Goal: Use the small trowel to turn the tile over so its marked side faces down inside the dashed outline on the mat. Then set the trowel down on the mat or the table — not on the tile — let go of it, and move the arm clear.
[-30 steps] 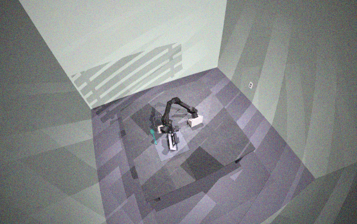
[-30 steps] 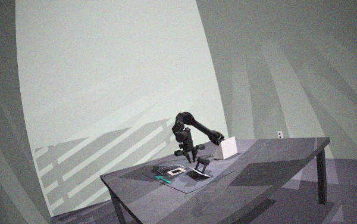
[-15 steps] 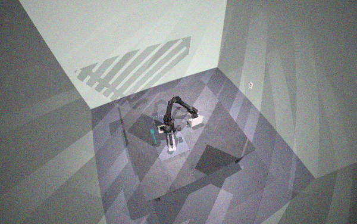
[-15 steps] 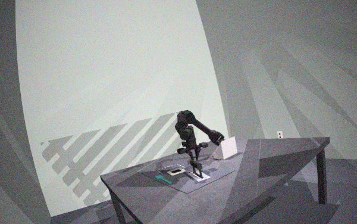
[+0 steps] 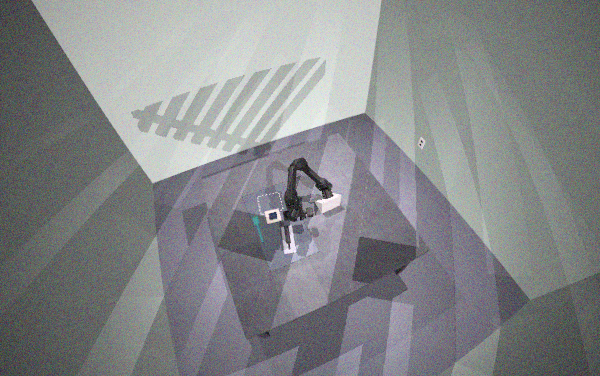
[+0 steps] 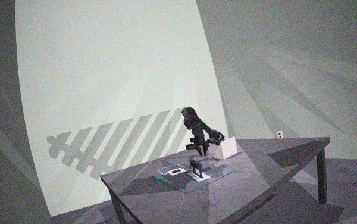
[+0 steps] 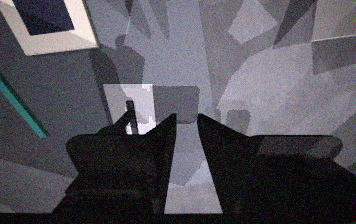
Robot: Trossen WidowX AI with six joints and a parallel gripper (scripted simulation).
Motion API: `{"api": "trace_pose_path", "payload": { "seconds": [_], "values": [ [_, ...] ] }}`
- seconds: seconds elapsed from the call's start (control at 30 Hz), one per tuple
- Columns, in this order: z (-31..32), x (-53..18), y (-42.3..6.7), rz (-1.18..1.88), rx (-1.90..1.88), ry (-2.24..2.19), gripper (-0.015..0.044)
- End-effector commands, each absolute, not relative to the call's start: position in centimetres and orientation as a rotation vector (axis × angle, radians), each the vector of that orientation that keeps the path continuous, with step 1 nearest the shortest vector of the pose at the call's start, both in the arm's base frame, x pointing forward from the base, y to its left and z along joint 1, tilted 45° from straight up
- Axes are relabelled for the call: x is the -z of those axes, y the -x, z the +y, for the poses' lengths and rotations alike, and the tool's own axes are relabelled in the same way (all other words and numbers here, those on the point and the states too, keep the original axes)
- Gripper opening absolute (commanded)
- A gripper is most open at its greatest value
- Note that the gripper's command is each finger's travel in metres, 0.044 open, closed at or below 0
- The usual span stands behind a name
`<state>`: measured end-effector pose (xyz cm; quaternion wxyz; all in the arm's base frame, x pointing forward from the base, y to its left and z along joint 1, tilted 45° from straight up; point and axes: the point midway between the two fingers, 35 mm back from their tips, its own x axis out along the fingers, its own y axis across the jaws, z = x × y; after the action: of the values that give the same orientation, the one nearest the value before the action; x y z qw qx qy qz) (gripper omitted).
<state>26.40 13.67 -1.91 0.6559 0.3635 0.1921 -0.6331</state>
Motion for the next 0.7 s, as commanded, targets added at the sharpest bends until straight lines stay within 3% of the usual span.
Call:
{"api": "trace_pose_path", "payload": {
  "seconds": [0.0, 0.3, 0.43, 0.67],
  "values": [
    [13.64, 1.93, -26.36, 0.435, 1.437, -0.825, 0.01],
    [13.61, 1.91, -26.38, 0.434, 1.437, -0.824, 0.01],
    [13.61, 1.91, -26.38, 0.434, 1.437, -0.824, 0.0],
    [13.61, 1.91, -26.38, 0.434, 1.437, -0.824, 0.0]
  ]
}}
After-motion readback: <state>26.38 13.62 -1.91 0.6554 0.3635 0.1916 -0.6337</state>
